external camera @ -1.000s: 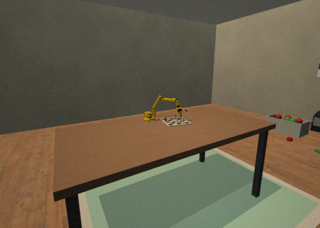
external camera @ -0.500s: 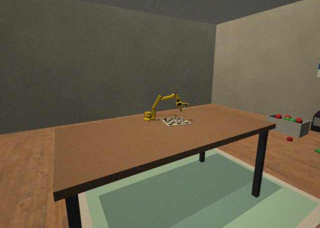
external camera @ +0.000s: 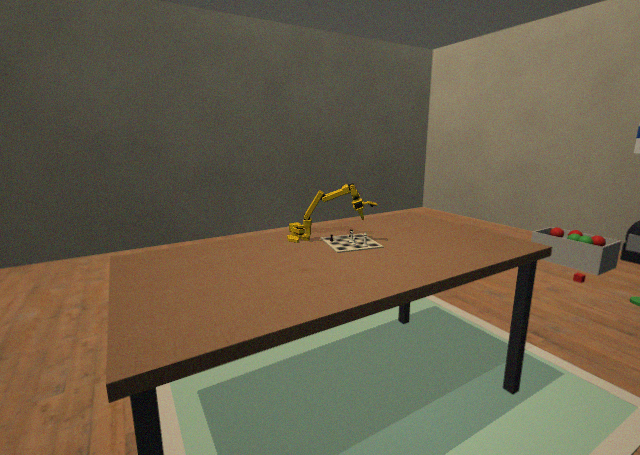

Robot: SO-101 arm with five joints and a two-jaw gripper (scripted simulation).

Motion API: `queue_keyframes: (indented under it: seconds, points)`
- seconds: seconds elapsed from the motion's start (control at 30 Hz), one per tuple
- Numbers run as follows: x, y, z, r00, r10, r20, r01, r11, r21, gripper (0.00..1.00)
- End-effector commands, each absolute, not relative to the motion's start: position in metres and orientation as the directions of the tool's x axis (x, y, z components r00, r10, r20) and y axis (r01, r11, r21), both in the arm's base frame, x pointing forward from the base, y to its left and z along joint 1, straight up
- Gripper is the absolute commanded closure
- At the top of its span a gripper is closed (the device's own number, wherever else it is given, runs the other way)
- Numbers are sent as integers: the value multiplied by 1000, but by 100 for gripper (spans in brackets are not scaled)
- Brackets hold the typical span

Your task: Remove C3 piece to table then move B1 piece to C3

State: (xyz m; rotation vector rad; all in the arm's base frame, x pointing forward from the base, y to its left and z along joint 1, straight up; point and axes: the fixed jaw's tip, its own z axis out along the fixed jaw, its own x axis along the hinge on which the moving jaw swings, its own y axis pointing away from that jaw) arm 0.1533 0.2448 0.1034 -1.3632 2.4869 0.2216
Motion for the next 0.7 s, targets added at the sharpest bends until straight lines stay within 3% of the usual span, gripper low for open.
queue_keyframes:
  seconds: [0.0, 0.67]
  points:
    - [156, 240, 106, -516, -787, -337, -835, 551, -7, 99]
    - [151, 195, 114, -554, -663, -504, -768, 640, 2, 89]
